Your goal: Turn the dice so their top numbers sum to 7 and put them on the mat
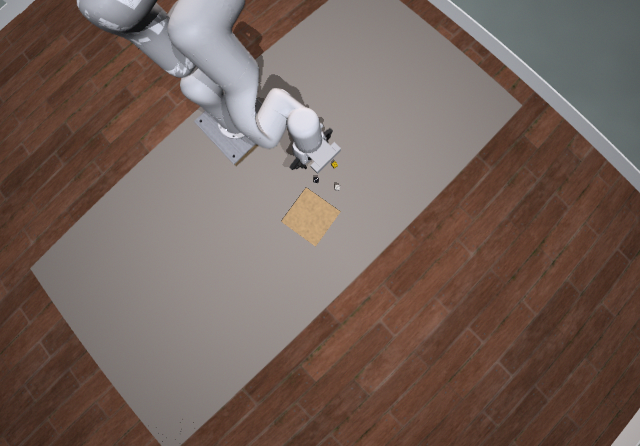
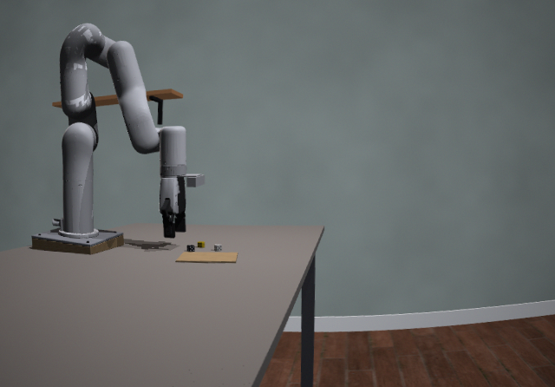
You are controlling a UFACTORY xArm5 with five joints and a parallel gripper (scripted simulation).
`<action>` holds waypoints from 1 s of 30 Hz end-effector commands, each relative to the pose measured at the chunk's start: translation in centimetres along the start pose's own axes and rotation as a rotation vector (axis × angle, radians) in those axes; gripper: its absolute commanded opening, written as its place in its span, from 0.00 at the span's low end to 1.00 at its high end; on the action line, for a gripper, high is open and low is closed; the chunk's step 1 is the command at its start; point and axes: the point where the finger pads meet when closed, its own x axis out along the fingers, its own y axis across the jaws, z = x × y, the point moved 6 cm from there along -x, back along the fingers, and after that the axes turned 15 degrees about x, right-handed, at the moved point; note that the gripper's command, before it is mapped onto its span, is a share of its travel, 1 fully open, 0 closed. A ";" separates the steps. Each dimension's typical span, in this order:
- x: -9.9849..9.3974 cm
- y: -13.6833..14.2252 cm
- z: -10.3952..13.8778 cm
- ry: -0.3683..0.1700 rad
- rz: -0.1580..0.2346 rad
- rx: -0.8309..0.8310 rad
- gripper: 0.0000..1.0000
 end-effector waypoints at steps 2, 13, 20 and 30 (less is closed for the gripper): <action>-1.5 -0.2 0.0 0.002 -0.002 0.000 1.00; -9.4 -0.6 0.2 0.002 -0.003 0.000 1.00; -11.2 -0.7 0.2 0.001 -0.003 0.000 1.00; -11.3 -1.1 -0.2 0.000 -0.002 0.013 1.00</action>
